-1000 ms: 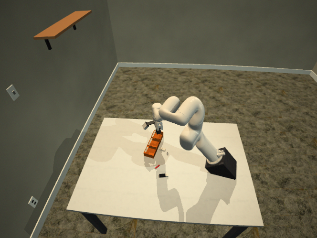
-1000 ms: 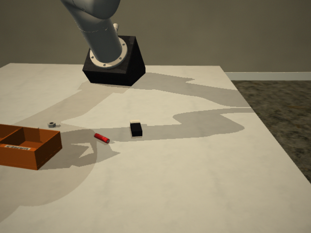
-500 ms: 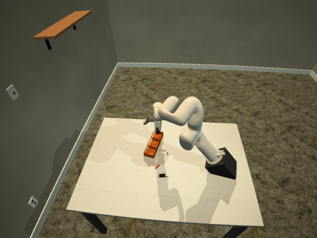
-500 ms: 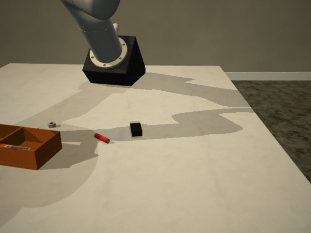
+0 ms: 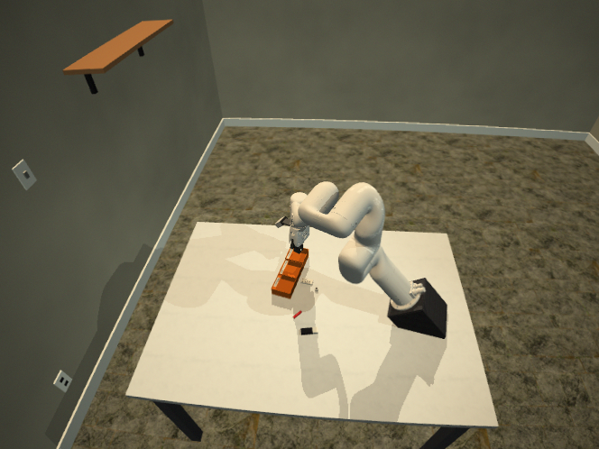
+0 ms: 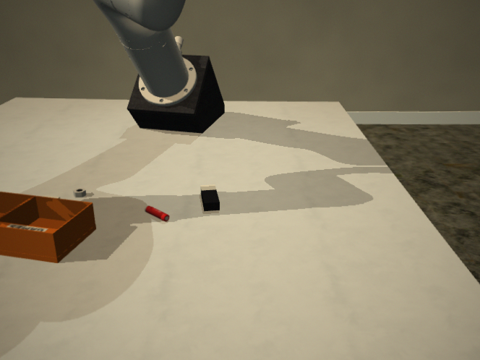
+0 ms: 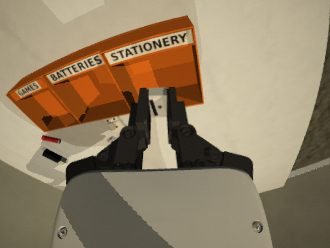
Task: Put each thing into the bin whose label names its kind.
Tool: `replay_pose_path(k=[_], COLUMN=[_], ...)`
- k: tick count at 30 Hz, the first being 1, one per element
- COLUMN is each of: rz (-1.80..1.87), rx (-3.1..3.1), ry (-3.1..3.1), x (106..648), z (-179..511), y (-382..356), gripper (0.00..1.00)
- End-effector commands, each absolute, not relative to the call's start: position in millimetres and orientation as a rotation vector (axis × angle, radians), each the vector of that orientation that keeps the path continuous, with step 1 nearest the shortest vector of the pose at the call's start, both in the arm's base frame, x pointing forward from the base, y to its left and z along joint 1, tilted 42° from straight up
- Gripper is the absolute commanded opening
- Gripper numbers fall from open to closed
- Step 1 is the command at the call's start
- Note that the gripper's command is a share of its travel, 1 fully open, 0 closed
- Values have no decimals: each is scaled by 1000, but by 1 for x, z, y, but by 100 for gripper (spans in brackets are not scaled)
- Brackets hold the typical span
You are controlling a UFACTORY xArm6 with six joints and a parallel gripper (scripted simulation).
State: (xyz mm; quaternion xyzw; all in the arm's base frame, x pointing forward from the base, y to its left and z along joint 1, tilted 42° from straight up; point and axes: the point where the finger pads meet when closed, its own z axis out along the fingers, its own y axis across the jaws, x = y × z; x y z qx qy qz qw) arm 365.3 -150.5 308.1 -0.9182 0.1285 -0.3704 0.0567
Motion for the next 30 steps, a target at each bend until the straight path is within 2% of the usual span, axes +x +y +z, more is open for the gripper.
replay_pose_path(k=[1,30], rz=[-1091,-830], rx=[-2707,-2035], ry=[602,1536], x=[366,365], z=[310,309], y=[-151,-151], gripper=[0,0])
